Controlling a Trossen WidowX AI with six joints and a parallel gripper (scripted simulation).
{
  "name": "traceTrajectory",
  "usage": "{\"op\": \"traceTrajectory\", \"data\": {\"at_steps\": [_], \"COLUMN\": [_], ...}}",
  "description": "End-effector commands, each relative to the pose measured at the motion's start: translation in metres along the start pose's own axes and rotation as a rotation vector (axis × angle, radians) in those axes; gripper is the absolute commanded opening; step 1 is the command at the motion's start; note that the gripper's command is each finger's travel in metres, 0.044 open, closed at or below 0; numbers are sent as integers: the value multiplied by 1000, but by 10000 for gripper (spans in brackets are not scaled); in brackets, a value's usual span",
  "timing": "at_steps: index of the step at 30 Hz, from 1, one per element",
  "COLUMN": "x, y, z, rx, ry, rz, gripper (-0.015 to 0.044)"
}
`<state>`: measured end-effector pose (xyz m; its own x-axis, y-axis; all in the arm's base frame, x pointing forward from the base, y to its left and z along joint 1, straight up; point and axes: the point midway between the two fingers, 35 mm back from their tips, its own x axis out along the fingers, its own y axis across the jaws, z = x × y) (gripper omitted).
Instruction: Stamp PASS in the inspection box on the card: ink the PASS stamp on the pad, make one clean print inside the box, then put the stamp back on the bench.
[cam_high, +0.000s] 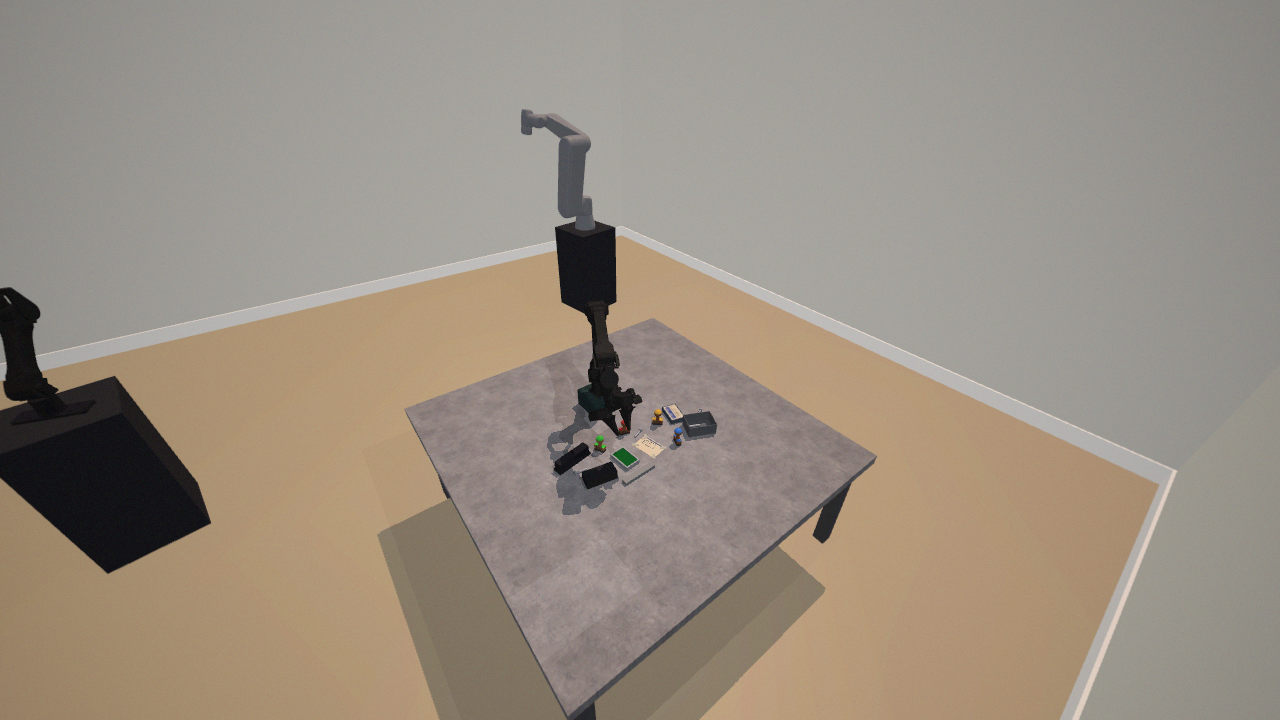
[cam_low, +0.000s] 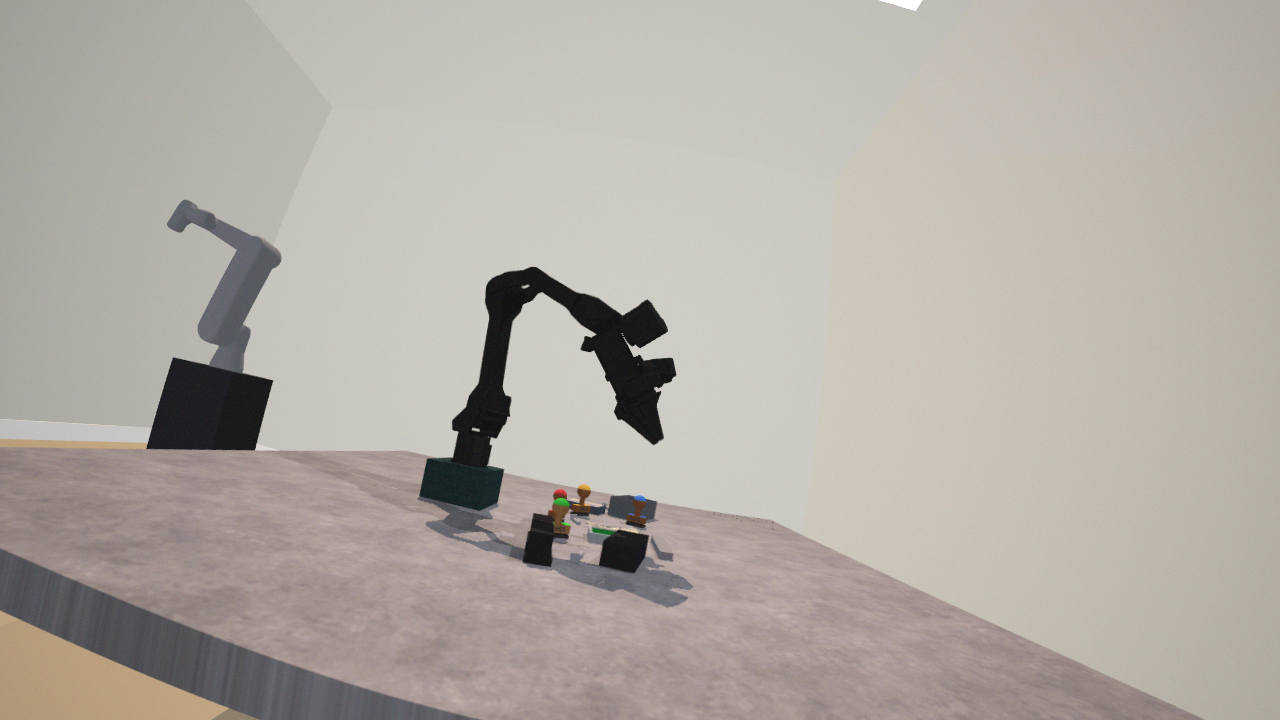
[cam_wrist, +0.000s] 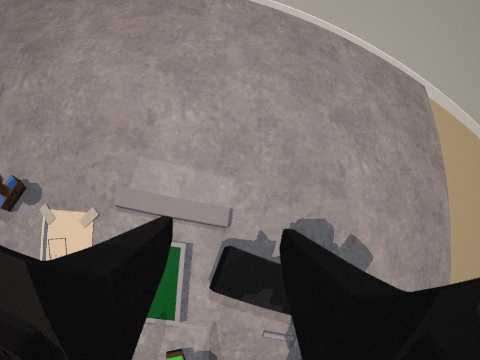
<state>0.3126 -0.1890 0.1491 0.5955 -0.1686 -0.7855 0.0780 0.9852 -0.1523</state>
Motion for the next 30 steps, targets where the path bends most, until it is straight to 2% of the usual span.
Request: {"op": "traceTrajectory", "data": {"at_steps": [1,5,7,30], "x": [9,2,-3,17], "y": [5,16,20,17], "z": [-70,-128,-144,-160], "rx": [67,112,122,123], "ry": [291,552,630,639], "rz": [36,88,107,109], "gripper": [225,225,225,225]}}
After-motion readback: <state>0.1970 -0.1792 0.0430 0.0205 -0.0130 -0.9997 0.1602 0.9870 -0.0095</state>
